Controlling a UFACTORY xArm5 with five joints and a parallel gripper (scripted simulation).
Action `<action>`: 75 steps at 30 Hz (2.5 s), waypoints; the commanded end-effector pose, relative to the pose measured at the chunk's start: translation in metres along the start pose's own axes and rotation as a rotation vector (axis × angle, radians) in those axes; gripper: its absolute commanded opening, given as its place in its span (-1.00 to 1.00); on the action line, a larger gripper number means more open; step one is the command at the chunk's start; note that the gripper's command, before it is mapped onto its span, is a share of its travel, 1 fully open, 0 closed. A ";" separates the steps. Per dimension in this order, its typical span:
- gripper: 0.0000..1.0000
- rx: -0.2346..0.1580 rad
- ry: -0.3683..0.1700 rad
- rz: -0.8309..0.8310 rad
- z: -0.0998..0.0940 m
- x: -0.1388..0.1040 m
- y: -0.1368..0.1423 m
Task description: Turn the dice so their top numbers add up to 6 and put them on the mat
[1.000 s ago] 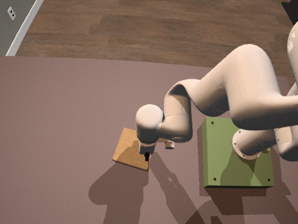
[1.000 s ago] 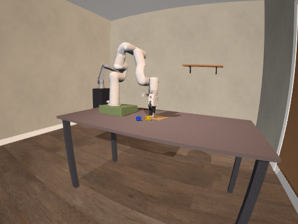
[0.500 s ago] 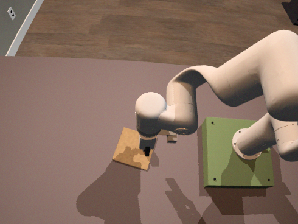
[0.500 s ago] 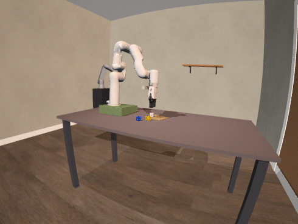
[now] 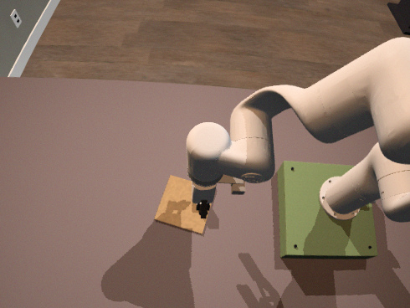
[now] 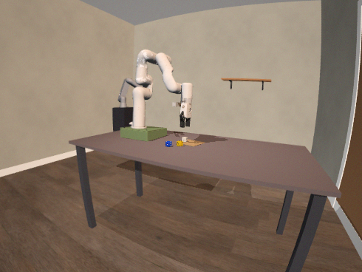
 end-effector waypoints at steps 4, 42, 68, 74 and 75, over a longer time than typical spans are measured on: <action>1.00 -0.001 -0.004 0.000 -0.001 -0.001 0.000; -0.05 -0.005 0.018 0.084 0.015 0.016 -0.157; -0.05 -0.005 0.018 0.084 0.015 0.016 -0.157; -0.05 -0.005 0.018 0.084 0.017 0.016 -0.157; -0.05 -0.005 0.018 0.084 0.017 0.016 -0.157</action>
Point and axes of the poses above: the point where the finger pads meet when closed, its own z axis out along the fingers, its own y axis across the jaws, x = y × z, the point moved 3 cm from there along -z, back along the fingers, and after that the axes turned 10 degrees about z, right-handed, at the moved point
